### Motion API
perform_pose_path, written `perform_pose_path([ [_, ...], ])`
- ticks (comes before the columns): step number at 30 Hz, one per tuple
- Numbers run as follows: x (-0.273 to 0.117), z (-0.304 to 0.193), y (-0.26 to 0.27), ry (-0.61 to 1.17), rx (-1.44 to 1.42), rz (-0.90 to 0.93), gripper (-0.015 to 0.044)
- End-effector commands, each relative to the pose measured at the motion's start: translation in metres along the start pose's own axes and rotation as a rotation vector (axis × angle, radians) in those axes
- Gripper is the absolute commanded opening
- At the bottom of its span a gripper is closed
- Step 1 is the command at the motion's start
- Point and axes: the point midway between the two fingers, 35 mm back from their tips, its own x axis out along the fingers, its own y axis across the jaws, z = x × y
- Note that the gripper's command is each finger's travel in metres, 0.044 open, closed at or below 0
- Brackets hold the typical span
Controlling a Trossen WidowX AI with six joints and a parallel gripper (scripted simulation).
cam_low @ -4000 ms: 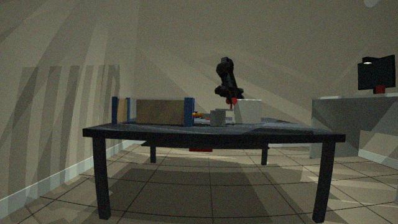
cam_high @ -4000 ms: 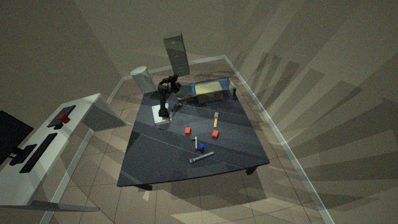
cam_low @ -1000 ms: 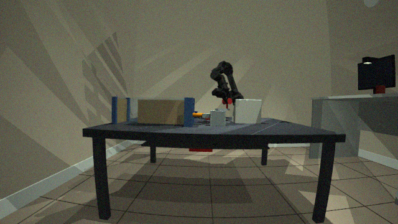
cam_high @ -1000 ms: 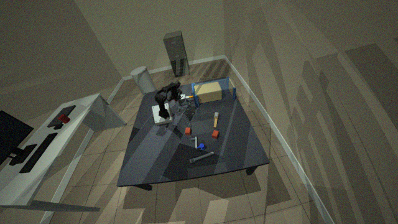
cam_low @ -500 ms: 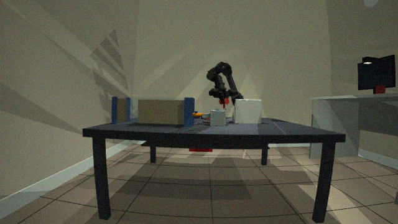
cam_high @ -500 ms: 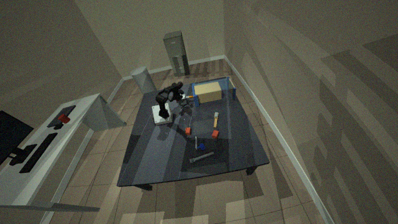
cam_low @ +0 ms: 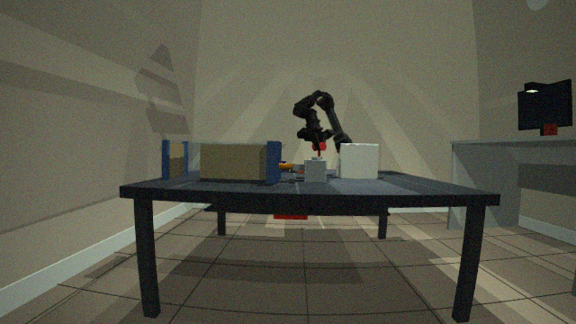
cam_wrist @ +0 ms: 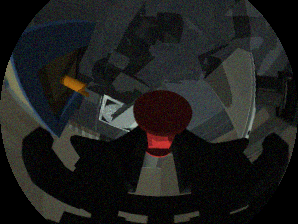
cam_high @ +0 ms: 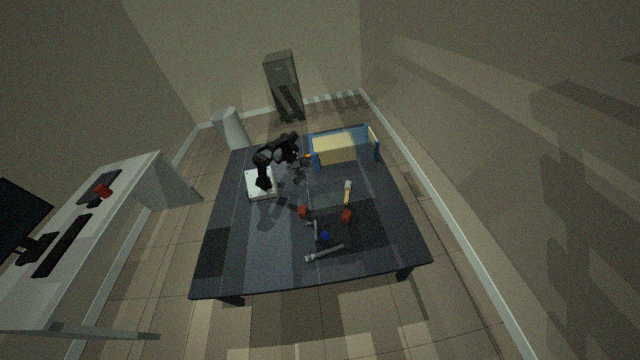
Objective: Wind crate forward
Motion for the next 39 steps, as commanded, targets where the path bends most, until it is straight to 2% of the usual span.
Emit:
perform_pose_path([
  [1,-0.004,0.013,0.014,-0.026,0.012,0.02,0.0],
  [21,-0.012,0.027,0.042,-0.027,0.012,0.022,0.0],
  [23,-0.009,0.019,0.025,-0.012,0.0,-0.011,0.0],
  [39,-0.01,0.02,0.027,-0.014,0.003,-0.006,0.042],
])
